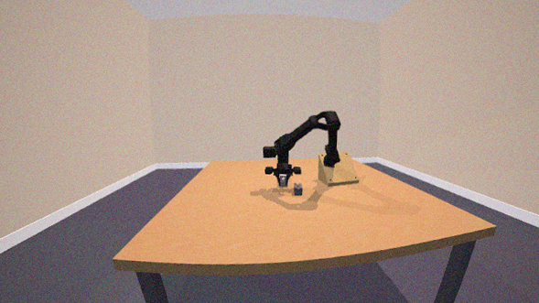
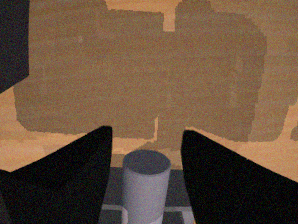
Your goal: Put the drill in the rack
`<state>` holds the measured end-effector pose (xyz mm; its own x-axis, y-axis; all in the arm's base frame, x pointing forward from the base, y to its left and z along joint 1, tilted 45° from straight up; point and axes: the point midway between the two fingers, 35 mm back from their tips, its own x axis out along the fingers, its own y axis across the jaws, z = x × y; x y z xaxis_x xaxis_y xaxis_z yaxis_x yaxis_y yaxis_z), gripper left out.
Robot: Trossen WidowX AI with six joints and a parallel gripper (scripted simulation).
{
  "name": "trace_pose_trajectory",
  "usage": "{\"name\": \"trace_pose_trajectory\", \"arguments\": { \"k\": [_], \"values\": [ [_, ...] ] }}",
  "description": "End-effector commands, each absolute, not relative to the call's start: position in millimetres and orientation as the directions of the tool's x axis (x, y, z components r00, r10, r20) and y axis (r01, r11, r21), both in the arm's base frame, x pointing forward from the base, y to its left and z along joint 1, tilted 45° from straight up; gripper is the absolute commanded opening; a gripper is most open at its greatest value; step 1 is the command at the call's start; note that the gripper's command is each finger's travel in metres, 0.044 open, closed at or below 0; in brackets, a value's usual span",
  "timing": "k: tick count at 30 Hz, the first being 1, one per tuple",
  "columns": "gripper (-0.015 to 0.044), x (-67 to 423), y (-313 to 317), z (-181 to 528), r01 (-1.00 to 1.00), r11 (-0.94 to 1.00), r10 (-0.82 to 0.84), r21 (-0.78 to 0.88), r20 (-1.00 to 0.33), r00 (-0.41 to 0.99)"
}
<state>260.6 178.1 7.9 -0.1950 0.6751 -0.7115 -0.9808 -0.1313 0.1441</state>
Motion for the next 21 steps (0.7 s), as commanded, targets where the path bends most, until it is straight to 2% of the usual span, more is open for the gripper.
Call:
{"name": "trace_pose_trajectory", "arguments": {
  "k": [1, 8, 21],
  "values": [
    [0.0046, 260.6, 178.1, 8.1, -0.981, -0.132, 0.675, 0.144, -0.712, -0.196],
    [0.0, 260.6, 178.1, 8.1, -0.981, -0.132, 0.675, 0.144, -0.712, -0.196],
    [0.0, 259.9, 187.4, 17.4, -0.98, -0.133, 0.676, 0.151, -0.709, -0.201]
  ]
}}
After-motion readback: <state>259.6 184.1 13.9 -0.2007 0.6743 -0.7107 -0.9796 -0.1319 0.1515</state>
